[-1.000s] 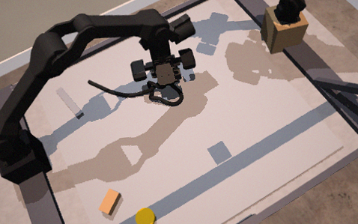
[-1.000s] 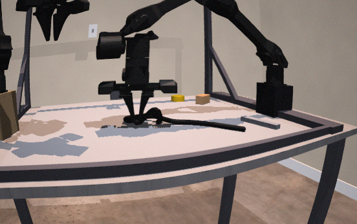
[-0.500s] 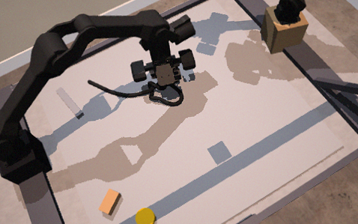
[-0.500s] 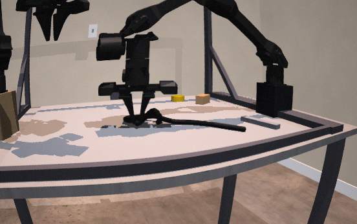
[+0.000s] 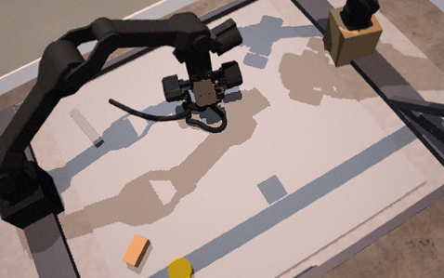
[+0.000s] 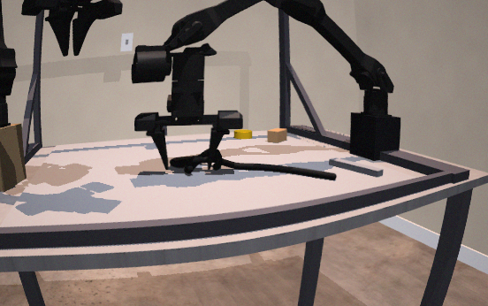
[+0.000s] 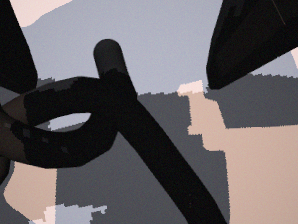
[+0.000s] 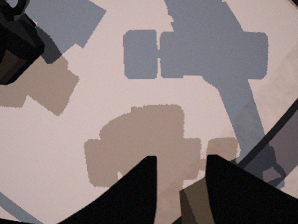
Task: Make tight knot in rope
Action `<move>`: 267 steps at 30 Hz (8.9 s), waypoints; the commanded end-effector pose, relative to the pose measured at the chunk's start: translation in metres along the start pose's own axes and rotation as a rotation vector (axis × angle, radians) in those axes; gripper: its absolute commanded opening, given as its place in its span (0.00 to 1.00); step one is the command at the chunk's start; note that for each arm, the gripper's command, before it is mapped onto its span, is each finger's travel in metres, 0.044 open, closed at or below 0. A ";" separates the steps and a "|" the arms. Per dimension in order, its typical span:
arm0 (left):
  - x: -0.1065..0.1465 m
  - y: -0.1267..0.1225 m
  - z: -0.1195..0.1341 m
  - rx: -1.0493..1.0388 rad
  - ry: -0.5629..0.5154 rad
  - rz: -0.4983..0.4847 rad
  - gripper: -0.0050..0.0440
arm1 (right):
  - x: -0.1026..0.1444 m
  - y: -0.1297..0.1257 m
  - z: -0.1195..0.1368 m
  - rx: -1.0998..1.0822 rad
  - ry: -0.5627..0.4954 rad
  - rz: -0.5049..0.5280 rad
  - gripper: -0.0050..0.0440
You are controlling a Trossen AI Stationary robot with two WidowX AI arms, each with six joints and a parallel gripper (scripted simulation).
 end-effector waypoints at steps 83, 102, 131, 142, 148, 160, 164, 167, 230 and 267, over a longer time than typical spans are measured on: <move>0.088 -0.061 -0.037 0.273 0.003 -0.029 1.00 | 0.004 0.001 0.000 0.005 -0.015 -0.011 0.31; 0.097 -0.094 -0.057 0.412 0.000 -0.026 1.00 | 0.004 0.001 0.000 0.005 -0.015 -0.011 0.31; 0.116 -0.154 -0.093 0.667 -0.004 -0.022 1.00 | 0.004 0.001 0.000 0.005 -0.015 -0.011 0.31; 0.123 -0.177 -0.107 0.765 -0.006 -0.020 1.00 | 0.004 0.001 0.000 0.005 -0.015 -0.011 0.31; 0.127 -0.190 -0.115 0.821 -0.007 -0.019 1.00 | 0.004 0.001 0.000 0.005 -0.015 -0.011 0.31; 0.135 -0.215 -0.130 0.924 -0.008 -0.016 1.00 | 0.004 0.001 0.000 0.005 -0.015 -0.011 0.31; 0.139 -0.226 -0.136 0.972 -0.009 -0.015 1.00 | 0.004 0.001 0.000 0.005 -0.015 -0.011 0.31; 0.139 -0.227 -0.137 0.976 -0.009 -0.015 1.00 | 0.004 0.001 0.000 0.005 -0.015 -0.011 0.31; 0.139 -0.227 -0.137 0.819 -0.007 -0.016 0.31 | 0.013 0.025 -0.025 -0.053 -0.017 -0.010 0.27; 0.139 -0.227 -0.137 0.819 -0.007 -0.016 0.31 | -0.012 0.201 -0.114 -0.375 -0.030 -0.014 0.27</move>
Point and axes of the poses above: on each arm, the point midway between the two fingers, 35 mm back from their tips, its own x axis back along the fingers, its own y axis across the jaws, z = x × y, the point moved 1 cm from there along x, back along the fingers, and after that the axes turned 2 degrees about x, right-handed, at the moved point
